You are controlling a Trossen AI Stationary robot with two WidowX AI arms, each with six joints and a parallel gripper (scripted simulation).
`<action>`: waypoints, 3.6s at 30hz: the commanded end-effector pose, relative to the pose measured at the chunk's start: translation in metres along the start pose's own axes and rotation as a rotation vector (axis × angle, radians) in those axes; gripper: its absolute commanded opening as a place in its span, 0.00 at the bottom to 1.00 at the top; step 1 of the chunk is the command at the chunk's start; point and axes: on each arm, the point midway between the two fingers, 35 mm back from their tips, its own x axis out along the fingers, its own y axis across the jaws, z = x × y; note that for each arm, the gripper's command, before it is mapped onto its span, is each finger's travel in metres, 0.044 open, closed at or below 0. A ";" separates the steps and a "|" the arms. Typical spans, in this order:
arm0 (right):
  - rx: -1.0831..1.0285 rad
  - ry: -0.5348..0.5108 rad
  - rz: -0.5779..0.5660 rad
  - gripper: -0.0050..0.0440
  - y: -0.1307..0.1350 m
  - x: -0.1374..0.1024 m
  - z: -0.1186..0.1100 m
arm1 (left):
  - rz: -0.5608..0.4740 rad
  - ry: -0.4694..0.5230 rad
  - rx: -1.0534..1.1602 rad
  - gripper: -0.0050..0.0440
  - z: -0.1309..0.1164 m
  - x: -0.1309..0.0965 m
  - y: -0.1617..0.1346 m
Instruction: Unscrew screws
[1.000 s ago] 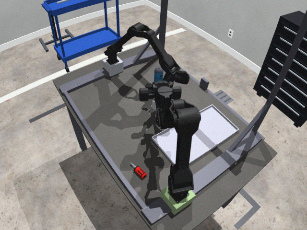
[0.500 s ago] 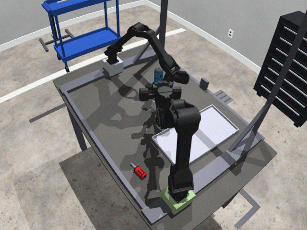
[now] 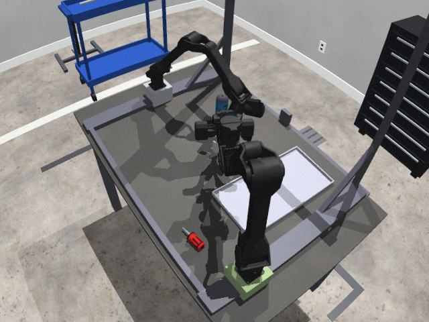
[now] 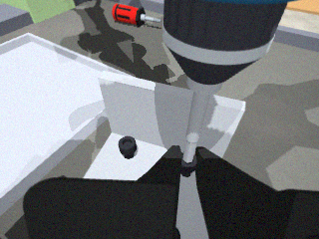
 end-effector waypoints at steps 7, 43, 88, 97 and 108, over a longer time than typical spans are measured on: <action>0.028 -0.002 0.020 0.11 0.005 -0.007 0.011 | -0.006 -0.135 0.012 0.43 0.081 -0.005 -0.003; 0.053 -0.006 0.035 0.36 0.008 -0.052 0.019 | -0.006 -0.114 0.009 0.43 0.070 -0.004 -0.002; 0.110 0.821 0.817 0.89 -0.015 -0.088 -0.018 | -0.006 -0.114 0.009 0.43 0.070 -0.004 -0.002; 0.021 0.731 0.933 0.89 -0.056 -0.018 0.004 | -0.006 -0.114 0.009 0.43 0.070 -0.004 -0.002; -0.135 0.486 1.099 0.89 -0.087 0.025 0.014 | -0.006 -0.114 0.009 0.43 0.070 -0.004 -0.002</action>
